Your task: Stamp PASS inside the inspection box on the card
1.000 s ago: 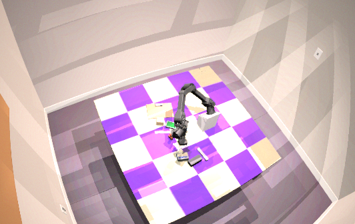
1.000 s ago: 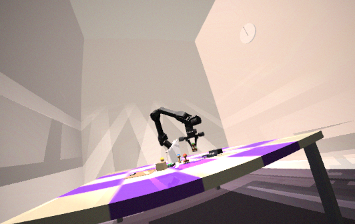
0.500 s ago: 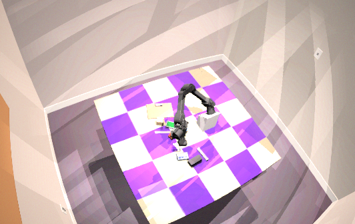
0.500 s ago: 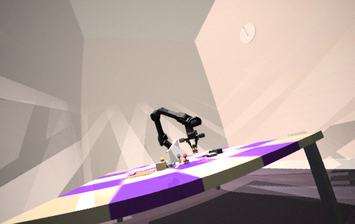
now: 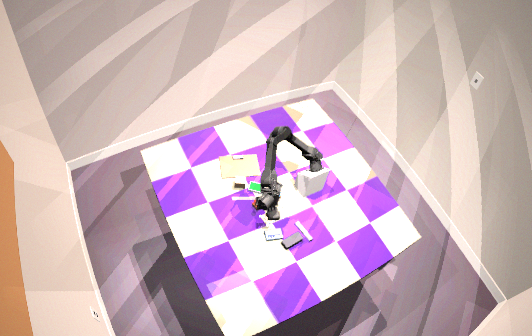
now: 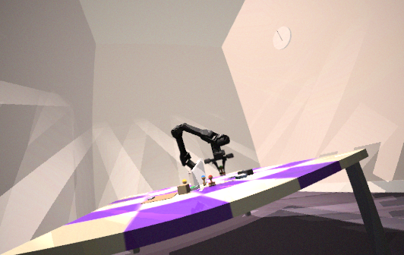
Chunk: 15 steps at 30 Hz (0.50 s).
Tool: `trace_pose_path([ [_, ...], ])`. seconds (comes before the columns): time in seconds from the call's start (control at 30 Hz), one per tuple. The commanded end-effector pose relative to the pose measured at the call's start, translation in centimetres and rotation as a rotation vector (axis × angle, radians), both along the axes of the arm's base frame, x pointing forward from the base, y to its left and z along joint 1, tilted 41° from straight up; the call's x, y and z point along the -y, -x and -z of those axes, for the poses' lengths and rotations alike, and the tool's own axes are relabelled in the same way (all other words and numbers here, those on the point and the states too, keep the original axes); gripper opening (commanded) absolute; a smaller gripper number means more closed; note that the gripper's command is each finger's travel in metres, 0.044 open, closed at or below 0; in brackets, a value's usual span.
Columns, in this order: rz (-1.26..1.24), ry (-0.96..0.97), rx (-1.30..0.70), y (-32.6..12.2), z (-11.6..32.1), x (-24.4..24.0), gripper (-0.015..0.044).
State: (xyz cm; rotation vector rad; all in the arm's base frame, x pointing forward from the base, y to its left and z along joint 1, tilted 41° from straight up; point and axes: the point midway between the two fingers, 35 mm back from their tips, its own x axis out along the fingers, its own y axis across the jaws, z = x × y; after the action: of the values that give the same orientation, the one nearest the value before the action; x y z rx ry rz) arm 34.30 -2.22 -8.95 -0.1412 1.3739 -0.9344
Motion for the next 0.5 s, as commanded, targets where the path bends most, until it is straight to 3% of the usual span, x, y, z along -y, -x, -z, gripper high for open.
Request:
trace_pose_path([
  [0.0,-0.006,0.005,-0.008,0.22,0.29,0.28,0.0000],
  [0.47,-0.007,0.006,-0.008,0.33,0.99,0.89,0.0000],
])
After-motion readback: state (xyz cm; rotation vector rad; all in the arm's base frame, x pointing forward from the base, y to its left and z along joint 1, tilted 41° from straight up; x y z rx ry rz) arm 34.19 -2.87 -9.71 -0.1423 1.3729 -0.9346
